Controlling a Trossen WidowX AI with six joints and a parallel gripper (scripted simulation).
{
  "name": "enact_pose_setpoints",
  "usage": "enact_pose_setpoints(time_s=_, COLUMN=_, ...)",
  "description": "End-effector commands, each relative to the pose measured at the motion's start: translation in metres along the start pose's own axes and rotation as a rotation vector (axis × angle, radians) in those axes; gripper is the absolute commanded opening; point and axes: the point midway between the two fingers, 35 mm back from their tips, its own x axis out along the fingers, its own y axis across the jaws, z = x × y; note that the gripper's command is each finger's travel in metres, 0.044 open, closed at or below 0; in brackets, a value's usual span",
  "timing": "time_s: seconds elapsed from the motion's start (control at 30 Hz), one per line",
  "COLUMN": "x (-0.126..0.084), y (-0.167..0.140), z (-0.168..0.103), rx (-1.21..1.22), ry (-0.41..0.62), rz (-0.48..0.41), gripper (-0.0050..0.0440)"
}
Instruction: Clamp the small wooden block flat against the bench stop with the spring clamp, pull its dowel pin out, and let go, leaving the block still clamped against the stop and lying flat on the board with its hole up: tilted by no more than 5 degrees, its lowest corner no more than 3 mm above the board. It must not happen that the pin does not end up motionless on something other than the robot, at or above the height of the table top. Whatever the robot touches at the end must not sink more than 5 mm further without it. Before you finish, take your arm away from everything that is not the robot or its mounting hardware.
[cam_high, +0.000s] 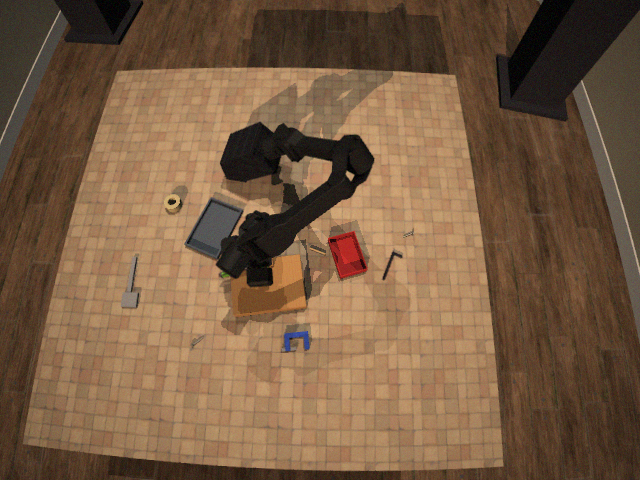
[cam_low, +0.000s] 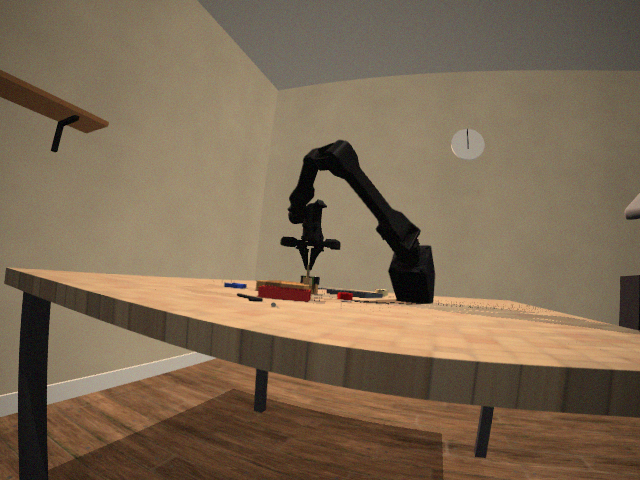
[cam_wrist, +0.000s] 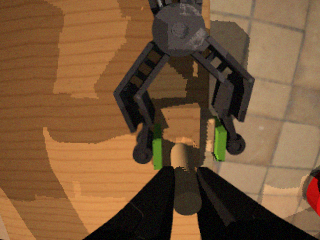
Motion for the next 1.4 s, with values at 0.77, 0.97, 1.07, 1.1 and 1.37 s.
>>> enact_pose_setpoints(time_s=0.77, x=-0.0043, y=0.0002, z=-0.0001, rx=-0.252, ry=-0.001, rz=0.001, gripper=0.0000)
enact_pose_setpoints(time_s=0.97, x=-0.0048, y=0.0002, z=-0.0001, rx=-0.252, ry=-0.001, rz=0.001, gripper=0.0000)
enact_pose_setpoints(time_s=1.07, x=-0.0052, y=0.0002, z=-0.0001, rx=-0.252, ry=-0.001, rz=0.001, gripper=0.0000)
enact_pose_setpoints(time_s=1.1, x=-0.0054, y=0.0002, z=-0.0001, rx=-0.252, ry=-0.001, rz=0.001, gripper=0.0000)
enact_pose_setpoints(time_s=1.37, x=-0.0064, y=0.0002, z=-0.0001, rx=-0.252, ry=-0.001, rz=0.001, gripper=0.0000)
